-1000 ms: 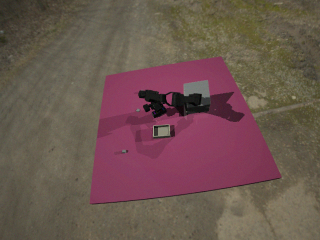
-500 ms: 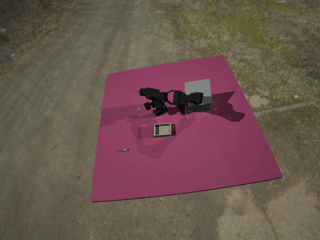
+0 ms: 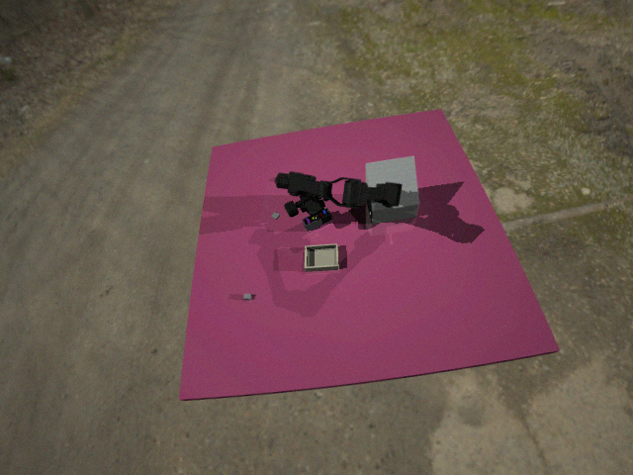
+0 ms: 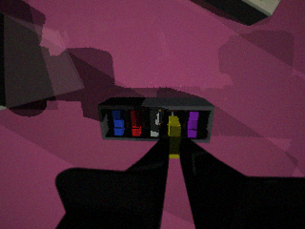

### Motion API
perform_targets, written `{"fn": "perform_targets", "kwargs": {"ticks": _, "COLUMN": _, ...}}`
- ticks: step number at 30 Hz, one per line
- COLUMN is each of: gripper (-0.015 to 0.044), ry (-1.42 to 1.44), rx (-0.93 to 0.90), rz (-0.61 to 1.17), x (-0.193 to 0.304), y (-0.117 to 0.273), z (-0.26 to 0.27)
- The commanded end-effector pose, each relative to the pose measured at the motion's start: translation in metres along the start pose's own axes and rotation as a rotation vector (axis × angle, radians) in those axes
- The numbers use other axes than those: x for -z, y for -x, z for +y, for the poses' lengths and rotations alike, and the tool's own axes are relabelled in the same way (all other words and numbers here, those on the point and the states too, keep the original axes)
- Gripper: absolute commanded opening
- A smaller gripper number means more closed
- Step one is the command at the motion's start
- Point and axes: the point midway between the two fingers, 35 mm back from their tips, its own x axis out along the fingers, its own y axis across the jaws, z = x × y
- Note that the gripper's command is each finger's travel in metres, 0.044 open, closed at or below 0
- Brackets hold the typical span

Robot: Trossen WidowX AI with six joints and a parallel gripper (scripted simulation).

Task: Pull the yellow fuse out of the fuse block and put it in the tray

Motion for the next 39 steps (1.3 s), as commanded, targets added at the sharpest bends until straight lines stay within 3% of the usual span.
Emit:
{"fn": "perform_targets", "kwargs": {"ticks": 1, "gripper": 0.0000, "ry": 0.008, "rx": 0.004, "rz": 0.010, "x": 0.001, "y": 0.008, "z": -0.002}}
{"fn": "perform_targets", "kwargs": {"ticks": 19, "gripper": 0.0000, "ry": 0.008, "rx": 0.003, "rz": 0.011, "x": -0.003, "y": 0.022, "z": -0.004}}
{"fn": "perform_targets", "kwargs": {"ticks": 39, "gripper": 0.0000, "ry": 0.007, "rx": 0.003, "rz": 0.017, "x": -0.136, "y": 0.021, "z": -0.045}}
